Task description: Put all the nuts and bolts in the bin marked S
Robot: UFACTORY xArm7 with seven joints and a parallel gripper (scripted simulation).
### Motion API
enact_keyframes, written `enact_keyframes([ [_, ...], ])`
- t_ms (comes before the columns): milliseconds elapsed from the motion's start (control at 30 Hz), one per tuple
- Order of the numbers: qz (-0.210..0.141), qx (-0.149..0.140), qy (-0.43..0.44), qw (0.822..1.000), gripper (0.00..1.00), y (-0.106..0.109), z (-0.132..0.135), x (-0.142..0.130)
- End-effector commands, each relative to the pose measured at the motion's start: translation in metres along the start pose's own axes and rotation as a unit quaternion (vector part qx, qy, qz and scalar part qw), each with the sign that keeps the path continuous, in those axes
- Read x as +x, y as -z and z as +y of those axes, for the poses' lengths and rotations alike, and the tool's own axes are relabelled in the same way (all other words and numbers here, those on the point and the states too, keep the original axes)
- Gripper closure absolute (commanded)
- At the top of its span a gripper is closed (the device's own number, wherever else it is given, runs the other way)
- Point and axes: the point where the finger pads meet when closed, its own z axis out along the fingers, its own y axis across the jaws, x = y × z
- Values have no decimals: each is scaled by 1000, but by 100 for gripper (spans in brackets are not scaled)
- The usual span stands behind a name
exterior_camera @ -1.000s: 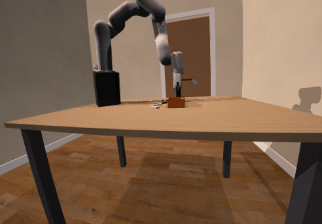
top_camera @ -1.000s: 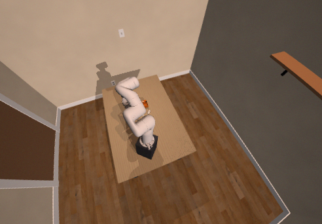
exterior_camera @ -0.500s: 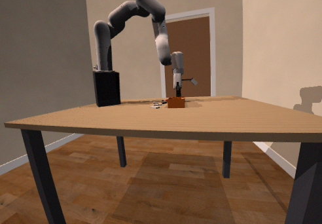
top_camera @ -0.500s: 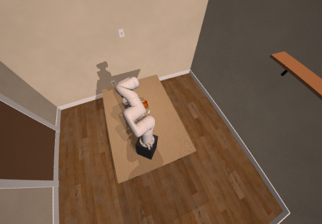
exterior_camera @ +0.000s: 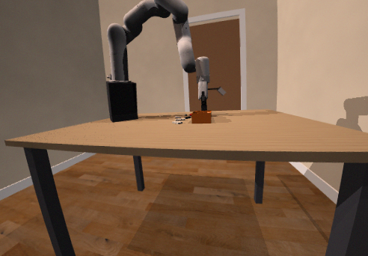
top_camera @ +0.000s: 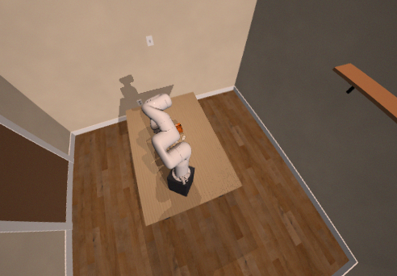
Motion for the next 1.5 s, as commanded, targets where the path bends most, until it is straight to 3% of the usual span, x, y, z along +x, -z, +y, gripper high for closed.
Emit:
enact_keyframes([
  [0, 2, 0, 0, 1000, 93, 6, 0, 2],
  [367, 2, 0, 0, 1000, 93, 18, 0, 2],
  [600, 2, 0, 0, 1000, 93, 46, 0, 2],
  [767, 2, 0, 0, 1000, 93, 49, 0, 2],
  [1167, 2, 1, 0, 1000, 93, 149, 0, 1],
  [1233, 2, 1, 0, 1000, 93, 149, 0, 1],
  [1333, 2, 1, 0, 1000, 93, 173, 0, 1],
  [1467, 2, 1, 0, 1000, 93, 173, 0, 1],
])
